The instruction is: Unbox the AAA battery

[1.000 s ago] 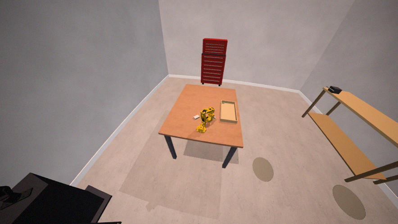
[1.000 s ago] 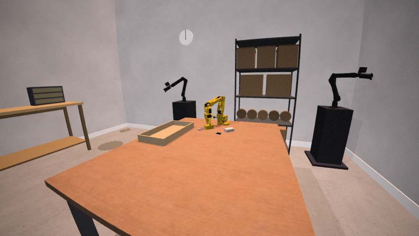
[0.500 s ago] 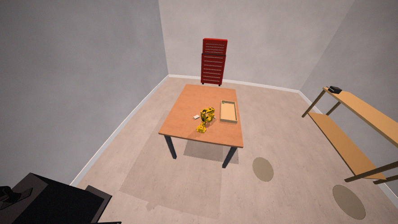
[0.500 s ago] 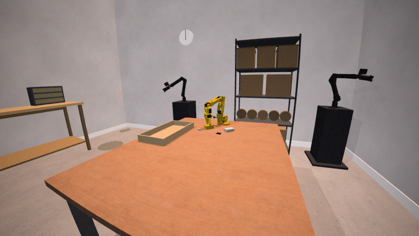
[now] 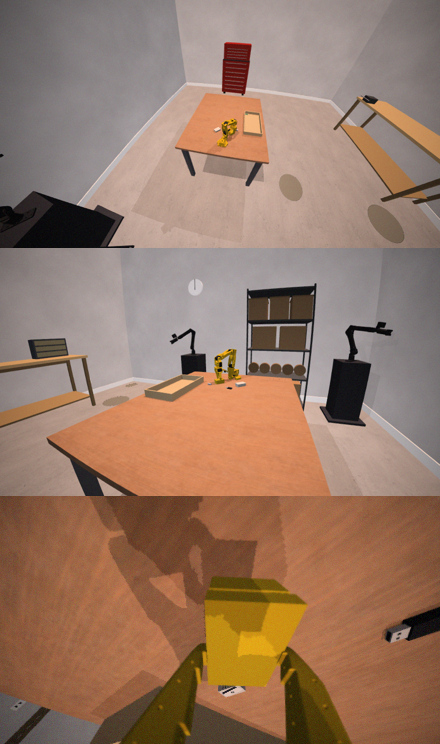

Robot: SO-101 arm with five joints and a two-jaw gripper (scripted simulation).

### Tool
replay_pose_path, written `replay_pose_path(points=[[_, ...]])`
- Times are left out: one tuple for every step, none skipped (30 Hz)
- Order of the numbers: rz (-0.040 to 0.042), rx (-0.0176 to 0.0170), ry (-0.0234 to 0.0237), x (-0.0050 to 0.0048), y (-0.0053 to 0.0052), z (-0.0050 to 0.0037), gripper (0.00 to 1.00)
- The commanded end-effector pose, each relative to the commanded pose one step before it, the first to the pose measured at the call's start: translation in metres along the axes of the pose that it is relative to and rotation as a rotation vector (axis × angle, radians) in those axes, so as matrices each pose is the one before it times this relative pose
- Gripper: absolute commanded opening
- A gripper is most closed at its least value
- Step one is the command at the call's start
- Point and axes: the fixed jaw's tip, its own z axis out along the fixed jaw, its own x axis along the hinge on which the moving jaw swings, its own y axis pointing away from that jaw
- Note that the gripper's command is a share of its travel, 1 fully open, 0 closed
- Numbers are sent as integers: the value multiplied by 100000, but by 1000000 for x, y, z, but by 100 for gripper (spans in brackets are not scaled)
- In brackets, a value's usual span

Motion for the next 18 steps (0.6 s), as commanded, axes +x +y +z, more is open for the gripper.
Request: replay_pose_path(points=[[162, 1017, 4242, 5204, -2931, -5145, 23], [0, 0, 0, -138, -36, -5, 23], [-3, 0, 0, -156, -36, 0, 23], [0, 0, 0, -162, -42, 0, 23], [0, 0, 0, -162, -42, 0, 23], [0, 0, 0, -174, -42, -1, 23], [0, 0, 0, 0, 0, 0, 23], [0, 0, 0, 0, 0, 0, 23], [-4, -2, 2, -172, -41, 5, 23], [0, 0, 0, -162, -36, 0, 23], [0, 0, 0, -162, -42, 0, 23], [0, 0, 0, -156, -36, 0, 23], [0, 0, 0, -138, -36, 1, 23], [-3, 0, 0, -132, -30, 1, 23], [0, 0, 0, -114, -24, 2, 23], [0, 0, 0, -96, -24, -4, 23], [0, 0, 0, -78, -18, 3, 23], [0, 0, 0, -60, -18, -2, 23]])
